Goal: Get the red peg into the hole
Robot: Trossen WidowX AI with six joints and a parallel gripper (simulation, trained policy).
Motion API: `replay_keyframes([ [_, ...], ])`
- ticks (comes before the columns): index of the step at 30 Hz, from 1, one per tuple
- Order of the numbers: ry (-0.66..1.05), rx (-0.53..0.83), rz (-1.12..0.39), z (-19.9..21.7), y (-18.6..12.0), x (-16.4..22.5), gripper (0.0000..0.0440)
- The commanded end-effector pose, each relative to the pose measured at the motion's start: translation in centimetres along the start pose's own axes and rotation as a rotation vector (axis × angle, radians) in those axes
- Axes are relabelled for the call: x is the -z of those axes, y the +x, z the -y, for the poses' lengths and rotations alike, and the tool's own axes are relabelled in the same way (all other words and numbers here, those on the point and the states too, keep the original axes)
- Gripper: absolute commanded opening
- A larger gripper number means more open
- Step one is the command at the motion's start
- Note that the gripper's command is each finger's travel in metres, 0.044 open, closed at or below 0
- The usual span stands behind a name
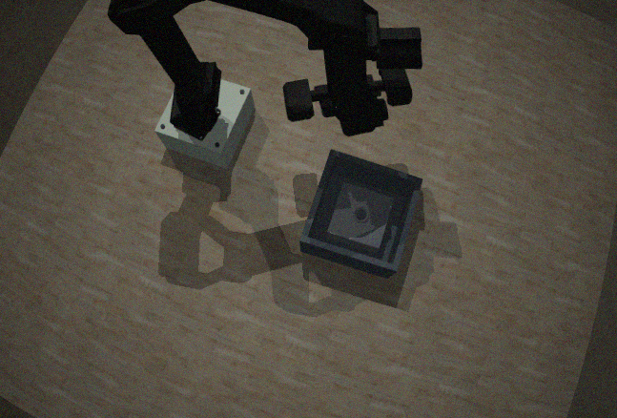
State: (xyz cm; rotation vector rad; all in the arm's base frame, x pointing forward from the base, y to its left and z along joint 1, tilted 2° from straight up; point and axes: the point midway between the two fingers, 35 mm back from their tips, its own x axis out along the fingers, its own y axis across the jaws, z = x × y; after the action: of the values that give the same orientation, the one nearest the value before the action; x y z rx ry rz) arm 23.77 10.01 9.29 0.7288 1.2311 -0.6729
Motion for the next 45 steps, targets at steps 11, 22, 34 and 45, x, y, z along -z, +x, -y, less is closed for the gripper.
replay_keyframes([
  [11, 0.046, 0.001, 0.048, -0.7, -0.5, -5.8, 0.0],
  [22, 0.104, 0.006, 0.057, -0.6, 0.8, -9.9, 0.0001],
  [34, 0.148, 0.024, 0.026, -0.4, 3.1, -12.7, 0.0011],
  [45, 0.13, 0.073, -0.017, 0.1, 6.7, -13.3, 0.0096],
])
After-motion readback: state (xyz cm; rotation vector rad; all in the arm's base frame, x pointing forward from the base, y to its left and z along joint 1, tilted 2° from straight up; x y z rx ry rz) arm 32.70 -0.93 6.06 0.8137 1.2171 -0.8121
